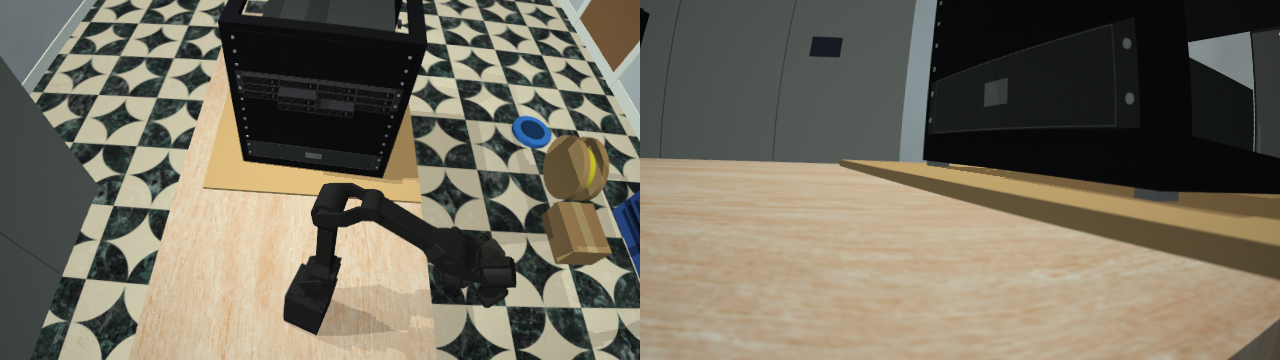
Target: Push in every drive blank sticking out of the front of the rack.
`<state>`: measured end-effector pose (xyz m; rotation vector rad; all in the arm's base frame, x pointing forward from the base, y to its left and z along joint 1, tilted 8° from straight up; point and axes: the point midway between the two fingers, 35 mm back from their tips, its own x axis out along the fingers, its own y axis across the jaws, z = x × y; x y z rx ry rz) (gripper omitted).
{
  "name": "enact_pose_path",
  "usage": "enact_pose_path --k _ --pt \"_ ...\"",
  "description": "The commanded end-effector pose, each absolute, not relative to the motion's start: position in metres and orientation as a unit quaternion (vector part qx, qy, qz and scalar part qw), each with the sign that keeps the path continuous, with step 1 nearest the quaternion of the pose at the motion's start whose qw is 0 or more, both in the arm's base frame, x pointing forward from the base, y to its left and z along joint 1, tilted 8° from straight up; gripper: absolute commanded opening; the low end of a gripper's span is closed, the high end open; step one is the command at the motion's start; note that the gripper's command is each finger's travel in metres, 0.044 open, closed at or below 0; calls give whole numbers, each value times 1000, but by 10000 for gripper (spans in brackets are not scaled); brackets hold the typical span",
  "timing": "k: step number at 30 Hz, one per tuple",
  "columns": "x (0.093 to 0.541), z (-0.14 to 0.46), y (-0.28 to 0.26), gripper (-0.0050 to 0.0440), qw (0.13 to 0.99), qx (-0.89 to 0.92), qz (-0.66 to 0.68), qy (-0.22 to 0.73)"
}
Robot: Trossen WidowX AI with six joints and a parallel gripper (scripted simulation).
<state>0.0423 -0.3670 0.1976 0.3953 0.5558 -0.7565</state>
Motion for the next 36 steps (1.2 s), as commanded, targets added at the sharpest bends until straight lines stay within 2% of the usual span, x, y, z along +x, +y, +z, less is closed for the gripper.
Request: enact_pose_path --k 1,27,36 --pt "42 205 -367 440 875 180 -365 264" --pt "54 208 -348 440 878 206 -350 252" --pt "83 215 -294 440 883 282 -302 222"
